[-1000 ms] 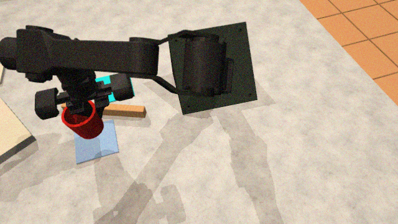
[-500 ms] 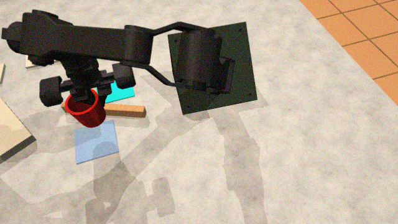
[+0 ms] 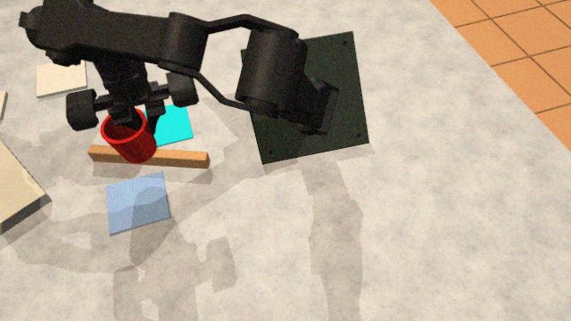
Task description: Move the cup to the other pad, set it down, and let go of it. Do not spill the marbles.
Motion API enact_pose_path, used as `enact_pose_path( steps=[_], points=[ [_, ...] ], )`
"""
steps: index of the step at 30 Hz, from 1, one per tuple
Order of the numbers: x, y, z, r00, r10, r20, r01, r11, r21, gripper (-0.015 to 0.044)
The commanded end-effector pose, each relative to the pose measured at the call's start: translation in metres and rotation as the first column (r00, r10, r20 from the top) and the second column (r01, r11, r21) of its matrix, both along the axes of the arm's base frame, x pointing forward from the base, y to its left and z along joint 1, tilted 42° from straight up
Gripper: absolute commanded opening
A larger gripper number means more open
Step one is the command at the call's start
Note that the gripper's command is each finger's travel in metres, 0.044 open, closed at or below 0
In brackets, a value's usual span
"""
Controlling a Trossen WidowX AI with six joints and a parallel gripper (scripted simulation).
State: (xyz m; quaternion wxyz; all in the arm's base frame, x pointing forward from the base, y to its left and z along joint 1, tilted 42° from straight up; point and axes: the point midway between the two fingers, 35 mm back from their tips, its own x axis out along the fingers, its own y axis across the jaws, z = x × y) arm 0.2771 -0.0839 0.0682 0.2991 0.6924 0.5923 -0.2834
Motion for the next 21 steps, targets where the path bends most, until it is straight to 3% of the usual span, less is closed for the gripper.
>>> enact_pose_path(
  steps=[1,21],
  points=[
    [-0.006,-0.008,-0.009,1.0,0.002,-0.003,-0.002,1.0,0.0,0.0],
    [-0.031,-0.046,-0.044,1.0,0.002,-0.004,-0.002,1.0,-0.003,0.0]
  ],
)
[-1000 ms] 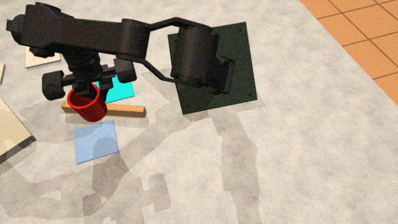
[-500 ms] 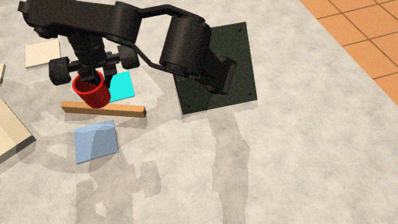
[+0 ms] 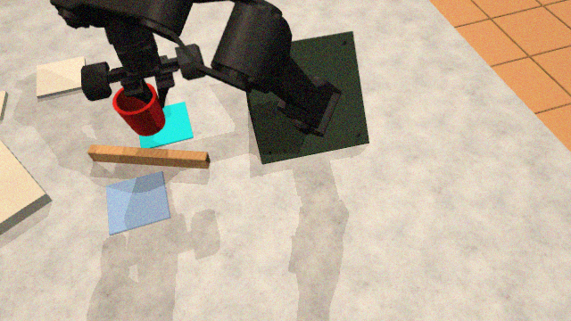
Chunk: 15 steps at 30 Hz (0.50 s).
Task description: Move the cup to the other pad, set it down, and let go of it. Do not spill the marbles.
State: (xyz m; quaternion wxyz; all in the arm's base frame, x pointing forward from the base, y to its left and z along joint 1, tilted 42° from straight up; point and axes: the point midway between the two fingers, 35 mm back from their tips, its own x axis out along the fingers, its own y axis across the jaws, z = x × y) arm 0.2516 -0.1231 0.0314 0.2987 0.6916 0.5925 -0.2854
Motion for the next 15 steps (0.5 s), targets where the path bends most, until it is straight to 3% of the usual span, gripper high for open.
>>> enact_pose_path(
  steps=[1,15],
  points=[
    [-0.007,-0.009,-0.009,1.0,0.003,-0.001,-0.003,1.0,-0.001,0.0],
    [-0.022,-0.03,-0.031,1.0,0.003,-0.001,-0.003,1.0,-0.003,0.0]
  ],
)
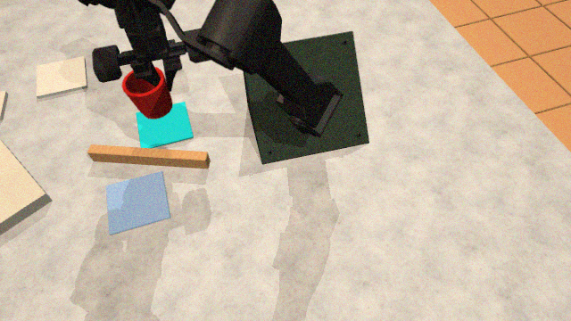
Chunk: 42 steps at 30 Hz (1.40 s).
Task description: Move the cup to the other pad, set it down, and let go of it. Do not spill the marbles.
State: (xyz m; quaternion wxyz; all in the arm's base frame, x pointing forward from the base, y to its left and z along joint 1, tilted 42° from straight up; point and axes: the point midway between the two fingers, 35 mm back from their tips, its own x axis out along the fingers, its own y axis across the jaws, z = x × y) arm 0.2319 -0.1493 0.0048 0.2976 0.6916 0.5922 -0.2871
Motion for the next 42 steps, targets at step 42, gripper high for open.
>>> enact_pose_path(
  steps=[42],
  points=[
    [0.004,0.031,-0.044,1.0,0.005,0.004,-0.005,1.0,0.0,0.0]
  ],
)
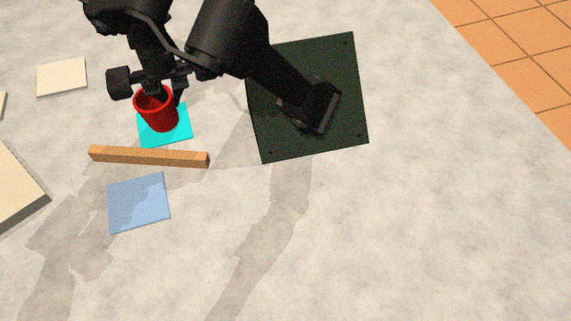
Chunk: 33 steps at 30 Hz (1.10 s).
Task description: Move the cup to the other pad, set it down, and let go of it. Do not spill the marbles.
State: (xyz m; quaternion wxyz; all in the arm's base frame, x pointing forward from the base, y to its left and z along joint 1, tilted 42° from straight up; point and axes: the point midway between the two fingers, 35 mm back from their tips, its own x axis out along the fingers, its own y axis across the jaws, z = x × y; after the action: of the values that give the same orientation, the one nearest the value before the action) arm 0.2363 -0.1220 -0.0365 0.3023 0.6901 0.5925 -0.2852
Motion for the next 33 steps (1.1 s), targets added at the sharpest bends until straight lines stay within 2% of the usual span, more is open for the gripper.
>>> enact_pose_path(
  steps=[1,14,19,33],
  points=[
    [0.0,0.0039,-0.0025,1.0,-0.001,-0.003,0.001,1.0,0.005,0.0],
    [0.0,0.001,-0.0008,1.0,0.001,0.0,-0.001,1.0,0.0,0.0],
    [0.0,0.001,-0.0008,1.0,0.001,0.0,-0.001,1.0,0.0,0.0128],
    [-0.0005,-0.0041,0.0043,1.0,0.0,-0.001,0.0,1.0,0.0,0.0128]
  ],
)
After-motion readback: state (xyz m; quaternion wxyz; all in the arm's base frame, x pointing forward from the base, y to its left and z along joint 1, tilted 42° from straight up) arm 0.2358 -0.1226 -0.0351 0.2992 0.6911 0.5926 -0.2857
